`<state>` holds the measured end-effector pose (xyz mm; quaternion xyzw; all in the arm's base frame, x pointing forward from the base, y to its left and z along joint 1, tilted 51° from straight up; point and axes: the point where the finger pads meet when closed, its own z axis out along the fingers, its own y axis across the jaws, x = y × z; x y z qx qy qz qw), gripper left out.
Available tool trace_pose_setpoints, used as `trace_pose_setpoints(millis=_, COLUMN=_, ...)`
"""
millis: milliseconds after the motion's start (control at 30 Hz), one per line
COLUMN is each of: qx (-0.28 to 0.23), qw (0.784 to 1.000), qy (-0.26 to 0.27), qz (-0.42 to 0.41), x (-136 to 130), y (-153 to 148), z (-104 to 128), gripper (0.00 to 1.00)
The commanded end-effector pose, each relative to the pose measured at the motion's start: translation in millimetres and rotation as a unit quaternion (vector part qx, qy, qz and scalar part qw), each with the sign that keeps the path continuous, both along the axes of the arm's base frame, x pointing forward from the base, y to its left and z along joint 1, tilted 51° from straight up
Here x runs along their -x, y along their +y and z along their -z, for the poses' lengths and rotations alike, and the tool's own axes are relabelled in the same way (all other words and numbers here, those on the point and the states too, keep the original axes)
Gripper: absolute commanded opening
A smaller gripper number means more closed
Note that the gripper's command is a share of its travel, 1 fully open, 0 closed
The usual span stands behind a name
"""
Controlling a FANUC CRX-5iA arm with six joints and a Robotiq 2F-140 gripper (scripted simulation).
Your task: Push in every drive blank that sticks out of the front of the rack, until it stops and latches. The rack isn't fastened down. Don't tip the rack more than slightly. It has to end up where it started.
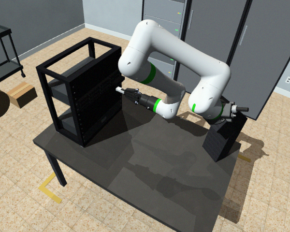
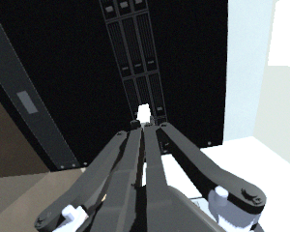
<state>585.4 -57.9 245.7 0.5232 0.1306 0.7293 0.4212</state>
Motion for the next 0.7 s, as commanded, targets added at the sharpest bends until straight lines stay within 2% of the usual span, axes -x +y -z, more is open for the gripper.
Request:
trace_pose_setpoints(millis=0, qx=0.0, qw=1.0, qy=0.0, qz=0.0, x=0.6, y=-0.3, z=-0.1, gripper=0.1)
trace_pose_setpoints(millis=333, qx=0.0, qw=1.0, qy=0.0, qz=0.0, x=0.8, y=-0.6, z=-0.3, gripper=0.1)
trace_pose_setpoints(millis=533, qx=0.0, qw=1.0, qy=0.0, qz=0.0, x=13.3, y=-16.3, z=-16.6, gripper=0.1)
trace_pose_setpoints(millis=667, qx=0.0, qw=1.0, qy=0.0, qz=0.0, x=14.3, y=-17.6, z=-17.9, gripper=0.1)
